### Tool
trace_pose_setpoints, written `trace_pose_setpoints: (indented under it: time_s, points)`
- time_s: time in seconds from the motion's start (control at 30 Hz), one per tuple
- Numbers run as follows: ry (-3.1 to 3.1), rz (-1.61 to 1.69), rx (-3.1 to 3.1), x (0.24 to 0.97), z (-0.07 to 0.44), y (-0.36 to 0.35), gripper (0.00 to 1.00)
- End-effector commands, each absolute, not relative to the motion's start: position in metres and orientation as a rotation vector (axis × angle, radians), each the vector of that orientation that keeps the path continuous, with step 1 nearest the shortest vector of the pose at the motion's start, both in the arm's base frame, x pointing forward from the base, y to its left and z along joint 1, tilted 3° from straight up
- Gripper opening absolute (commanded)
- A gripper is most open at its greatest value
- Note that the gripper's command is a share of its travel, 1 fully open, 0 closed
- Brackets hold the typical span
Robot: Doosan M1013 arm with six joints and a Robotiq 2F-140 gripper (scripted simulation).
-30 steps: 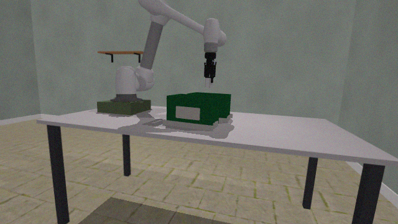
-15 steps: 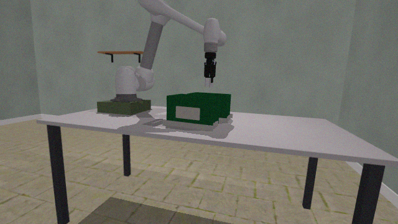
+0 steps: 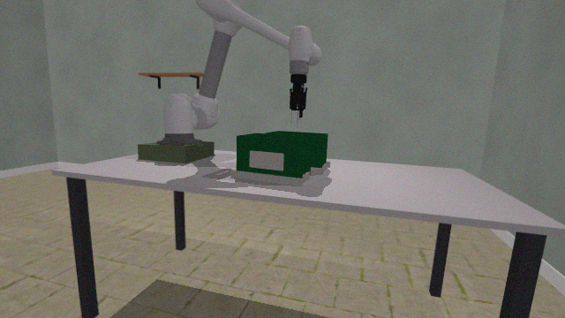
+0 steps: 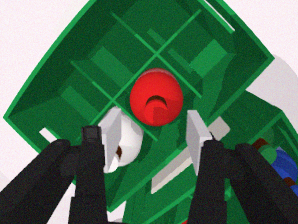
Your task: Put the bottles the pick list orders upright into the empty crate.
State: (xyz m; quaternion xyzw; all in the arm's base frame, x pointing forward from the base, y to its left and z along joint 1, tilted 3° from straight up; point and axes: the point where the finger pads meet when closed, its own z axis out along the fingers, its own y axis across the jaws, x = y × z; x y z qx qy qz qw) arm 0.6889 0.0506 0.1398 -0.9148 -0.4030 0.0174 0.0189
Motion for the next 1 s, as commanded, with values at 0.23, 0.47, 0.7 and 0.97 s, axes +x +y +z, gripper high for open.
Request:
trace_pose_setpoints:
  time_s: [0.23,0.47,0.7,0.97]
  points:
    - [-1.245,0.047,-2.842,0.69,0.144,0.051,0.38]
    - [-1.245,0.047,-2.842,0.673,0.144,0.013,0.38]
    - [-1.245,0.047,-2.842,0.658,0.144,-0.019,0.38]
    - [-1.245,0.047,-2.842,0.646,0.144,-0.047,0.38]
